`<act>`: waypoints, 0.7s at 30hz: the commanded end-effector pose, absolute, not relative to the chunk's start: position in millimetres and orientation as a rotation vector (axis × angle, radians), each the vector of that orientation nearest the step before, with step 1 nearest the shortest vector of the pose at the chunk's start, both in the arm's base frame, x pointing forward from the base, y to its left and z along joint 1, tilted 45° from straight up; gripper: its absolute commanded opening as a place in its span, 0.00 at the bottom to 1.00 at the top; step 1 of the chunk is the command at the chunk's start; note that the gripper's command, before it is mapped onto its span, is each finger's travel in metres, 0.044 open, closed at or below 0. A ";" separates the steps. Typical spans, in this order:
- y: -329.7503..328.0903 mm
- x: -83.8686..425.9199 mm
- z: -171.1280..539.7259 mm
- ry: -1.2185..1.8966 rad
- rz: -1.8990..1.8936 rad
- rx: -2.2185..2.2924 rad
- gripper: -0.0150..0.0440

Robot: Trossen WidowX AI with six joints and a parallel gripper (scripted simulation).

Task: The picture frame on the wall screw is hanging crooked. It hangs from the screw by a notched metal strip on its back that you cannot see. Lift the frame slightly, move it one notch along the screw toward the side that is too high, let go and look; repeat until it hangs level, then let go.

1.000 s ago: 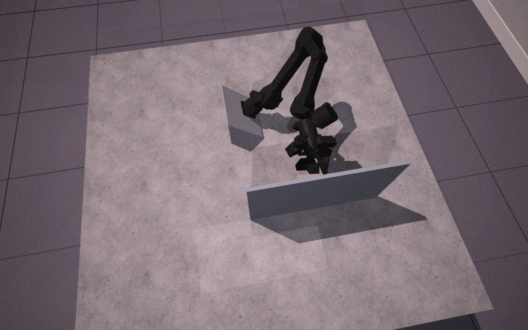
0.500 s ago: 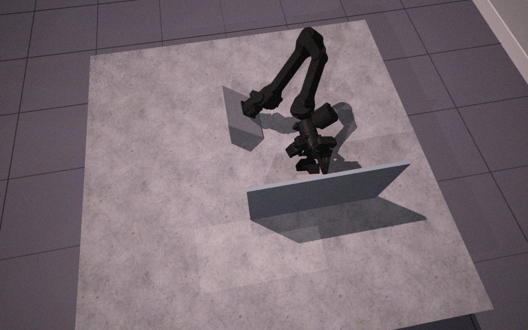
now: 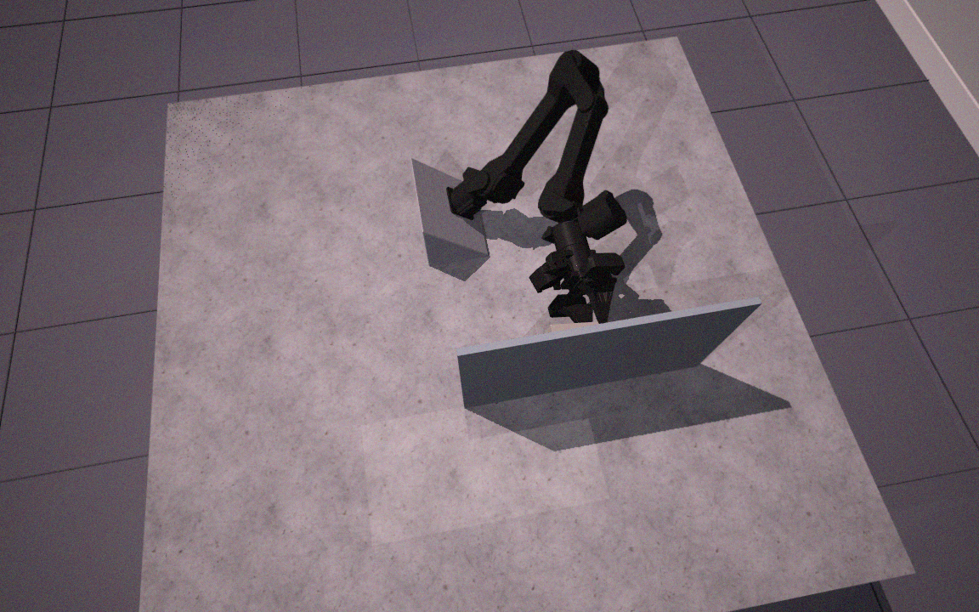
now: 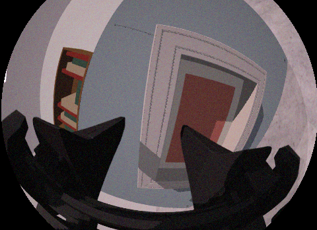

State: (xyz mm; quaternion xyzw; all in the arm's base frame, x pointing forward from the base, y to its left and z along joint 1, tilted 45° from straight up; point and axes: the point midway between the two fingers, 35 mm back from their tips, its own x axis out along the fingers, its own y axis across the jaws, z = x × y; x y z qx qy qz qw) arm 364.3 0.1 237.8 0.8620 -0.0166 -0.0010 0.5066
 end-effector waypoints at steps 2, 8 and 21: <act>1.2 364.6 238.3 -0.036 0.002 2.083 0.69; 1.2 364.6 238.3 -0.036 0.002 2.083 0.43; 1.2 364.6 238.3 -0.036 0.002 2.083 0.25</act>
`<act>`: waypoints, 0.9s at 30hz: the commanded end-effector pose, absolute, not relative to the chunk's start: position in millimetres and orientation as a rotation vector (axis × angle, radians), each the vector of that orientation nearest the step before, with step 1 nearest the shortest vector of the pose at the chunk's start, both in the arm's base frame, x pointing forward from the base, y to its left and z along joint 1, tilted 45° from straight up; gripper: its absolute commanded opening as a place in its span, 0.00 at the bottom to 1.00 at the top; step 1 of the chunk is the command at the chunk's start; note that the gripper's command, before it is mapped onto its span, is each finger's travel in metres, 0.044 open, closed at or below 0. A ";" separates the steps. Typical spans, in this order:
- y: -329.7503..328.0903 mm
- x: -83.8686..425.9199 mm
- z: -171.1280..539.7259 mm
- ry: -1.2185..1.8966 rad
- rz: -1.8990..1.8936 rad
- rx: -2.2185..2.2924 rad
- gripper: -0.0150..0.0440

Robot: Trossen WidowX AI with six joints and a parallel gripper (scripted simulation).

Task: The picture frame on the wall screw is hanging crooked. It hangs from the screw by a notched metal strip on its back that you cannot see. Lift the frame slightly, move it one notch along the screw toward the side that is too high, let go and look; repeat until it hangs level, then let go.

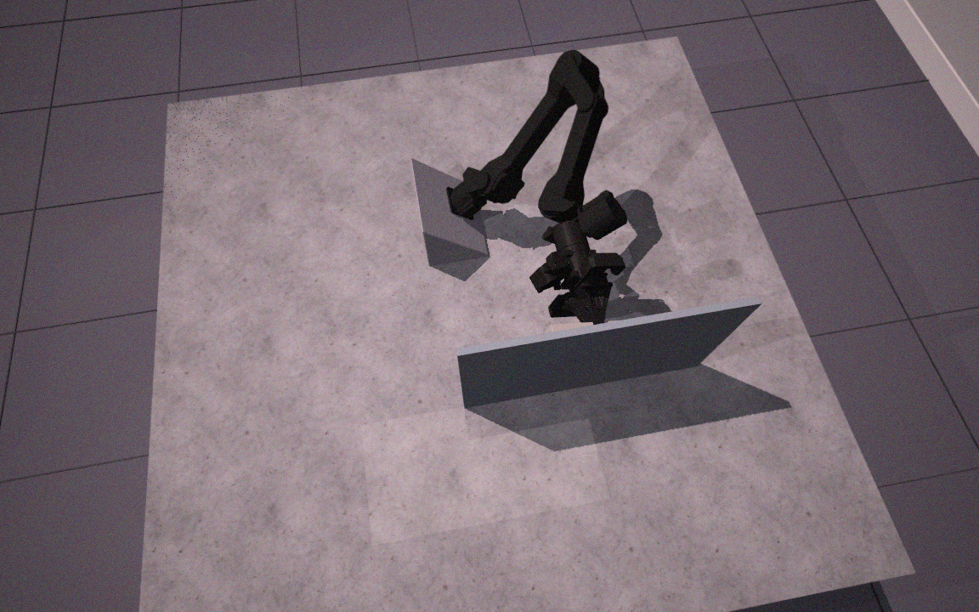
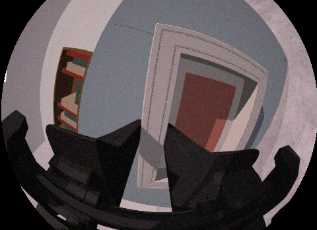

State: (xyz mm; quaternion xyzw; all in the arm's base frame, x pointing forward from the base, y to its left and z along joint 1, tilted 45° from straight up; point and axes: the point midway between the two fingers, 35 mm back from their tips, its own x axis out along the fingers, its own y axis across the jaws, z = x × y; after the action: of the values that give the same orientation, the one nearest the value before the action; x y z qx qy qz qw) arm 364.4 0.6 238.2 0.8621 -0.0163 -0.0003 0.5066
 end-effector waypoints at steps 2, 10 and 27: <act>1.1 364.6 238.3 -0.036 0.002 2.083 0.25; -0.1 364.5 239.6 -0.036 0.002 2.083 0.25; -3.0 364.3 244.4 -0.036 0.002 2.082 0.25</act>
State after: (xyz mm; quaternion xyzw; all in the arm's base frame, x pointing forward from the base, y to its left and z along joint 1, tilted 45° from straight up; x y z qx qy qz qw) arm 364.2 -0.5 240.3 0.8620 -0.0095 -0.0011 0.5068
